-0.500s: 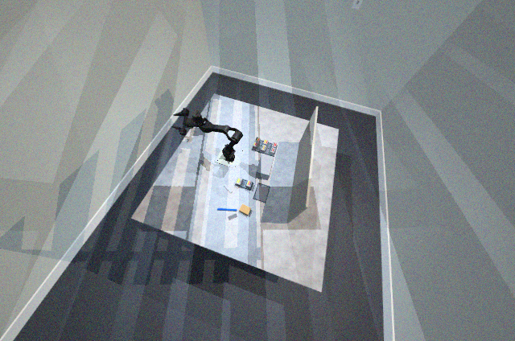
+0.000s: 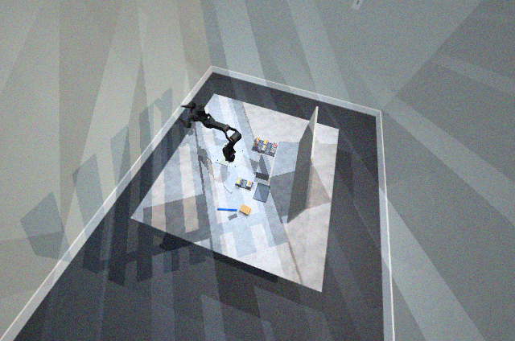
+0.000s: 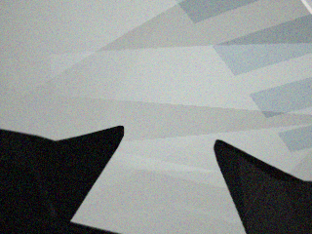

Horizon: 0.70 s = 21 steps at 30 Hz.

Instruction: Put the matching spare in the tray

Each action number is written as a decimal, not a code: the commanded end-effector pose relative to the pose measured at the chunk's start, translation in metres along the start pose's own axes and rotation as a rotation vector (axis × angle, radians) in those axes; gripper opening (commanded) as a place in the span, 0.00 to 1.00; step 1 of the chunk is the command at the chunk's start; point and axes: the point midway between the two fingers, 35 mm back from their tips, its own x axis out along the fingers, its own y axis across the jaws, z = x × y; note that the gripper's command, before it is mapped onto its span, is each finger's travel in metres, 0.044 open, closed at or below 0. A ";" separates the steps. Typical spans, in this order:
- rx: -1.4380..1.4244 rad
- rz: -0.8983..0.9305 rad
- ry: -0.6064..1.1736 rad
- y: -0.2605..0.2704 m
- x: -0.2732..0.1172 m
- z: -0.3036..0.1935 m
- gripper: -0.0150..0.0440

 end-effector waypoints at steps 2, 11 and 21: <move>-0.104 0.104 -0.168 0.053 -0.014 0.044 1.00; -0.285 0.257 -0.575 0.158 -0.093 0.135 1.00; -0.392 0.278 -1.045 0.230 -0.242 0.210 1.00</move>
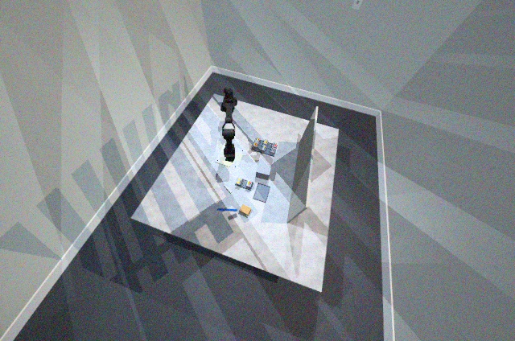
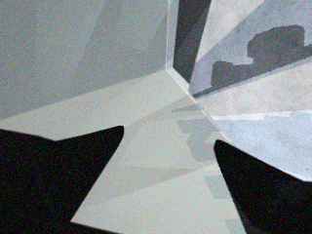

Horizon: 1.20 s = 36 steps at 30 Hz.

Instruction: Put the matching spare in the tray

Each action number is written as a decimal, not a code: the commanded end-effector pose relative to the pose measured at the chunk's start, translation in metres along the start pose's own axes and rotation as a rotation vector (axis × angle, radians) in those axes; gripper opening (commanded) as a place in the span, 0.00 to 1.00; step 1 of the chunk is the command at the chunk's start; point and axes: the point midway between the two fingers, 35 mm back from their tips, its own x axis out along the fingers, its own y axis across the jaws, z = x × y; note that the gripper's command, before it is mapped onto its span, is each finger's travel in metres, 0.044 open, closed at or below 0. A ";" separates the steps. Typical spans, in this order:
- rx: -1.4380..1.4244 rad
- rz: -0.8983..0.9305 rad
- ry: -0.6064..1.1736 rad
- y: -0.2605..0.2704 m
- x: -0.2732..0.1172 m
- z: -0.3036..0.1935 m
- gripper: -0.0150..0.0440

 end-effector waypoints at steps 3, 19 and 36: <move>-0.055 -0.049 -0.216 0.006 -0.022 0.095 1.00; -0.122 -0.383 -0.688 -0.029 -0.185 0.310 1.00; 0.052 -0.889 -0.769 -0.159 -0.448 0.365 1.00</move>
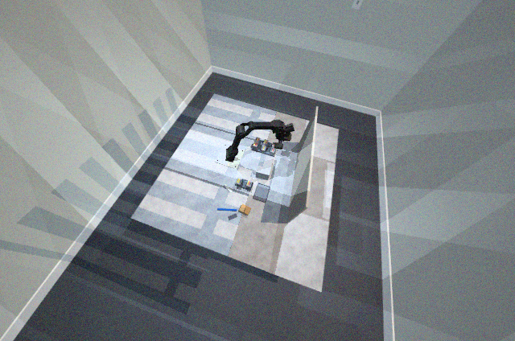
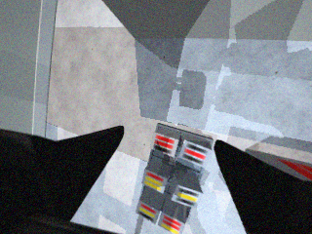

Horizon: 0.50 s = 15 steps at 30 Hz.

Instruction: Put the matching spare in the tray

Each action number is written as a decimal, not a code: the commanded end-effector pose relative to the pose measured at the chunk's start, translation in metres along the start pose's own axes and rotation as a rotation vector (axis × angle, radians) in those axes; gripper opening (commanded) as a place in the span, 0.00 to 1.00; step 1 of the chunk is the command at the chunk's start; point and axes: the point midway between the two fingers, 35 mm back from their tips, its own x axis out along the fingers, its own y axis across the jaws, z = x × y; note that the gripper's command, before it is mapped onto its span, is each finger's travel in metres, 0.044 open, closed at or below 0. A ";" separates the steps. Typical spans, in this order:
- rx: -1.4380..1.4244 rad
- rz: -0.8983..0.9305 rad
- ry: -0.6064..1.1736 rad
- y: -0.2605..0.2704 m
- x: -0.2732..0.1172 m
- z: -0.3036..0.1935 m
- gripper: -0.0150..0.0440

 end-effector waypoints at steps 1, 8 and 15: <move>-0.001 -0.092 0.042 -0.058 -0.007 0.015 1.00; 0.018 -0.222 0.174 -0.176 -0.034 0.018 1.00; 0.015 -0.235 0.209 -0.197 -0.041 0.014 1.00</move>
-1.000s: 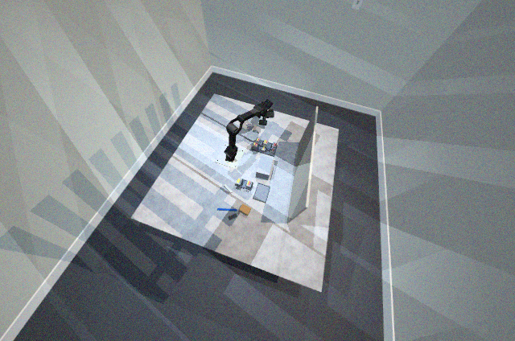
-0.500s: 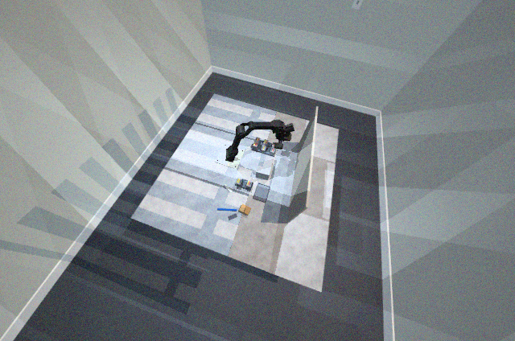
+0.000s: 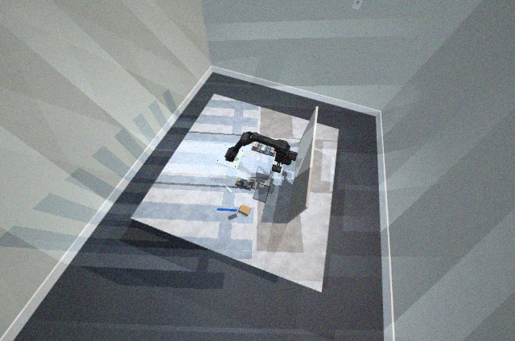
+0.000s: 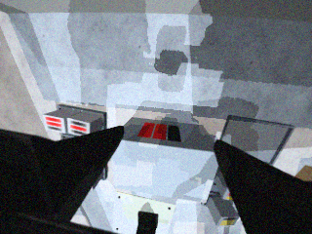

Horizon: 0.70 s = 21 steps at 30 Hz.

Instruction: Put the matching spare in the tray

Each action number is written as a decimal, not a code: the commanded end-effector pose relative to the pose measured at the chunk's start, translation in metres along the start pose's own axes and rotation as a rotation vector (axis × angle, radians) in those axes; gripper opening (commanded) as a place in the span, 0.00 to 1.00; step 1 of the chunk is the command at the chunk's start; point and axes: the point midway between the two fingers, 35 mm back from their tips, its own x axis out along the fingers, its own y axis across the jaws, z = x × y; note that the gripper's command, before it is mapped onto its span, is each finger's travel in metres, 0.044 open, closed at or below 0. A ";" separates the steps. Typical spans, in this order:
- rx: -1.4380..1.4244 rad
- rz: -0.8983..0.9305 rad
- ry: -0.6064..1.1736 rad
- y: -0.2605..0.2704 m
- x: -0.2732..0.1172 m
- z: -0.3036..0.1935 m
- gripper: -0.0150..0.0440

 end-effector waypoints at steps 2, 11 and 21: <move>-0.025 -0.001 0.009 0.002 0.000 -0.001 1.00; -0.025 -0.001 0.009 0.002 0.000 -0.001 1.00; -0.776 0.016 0.008 0.119 0.001 -0.011 1.00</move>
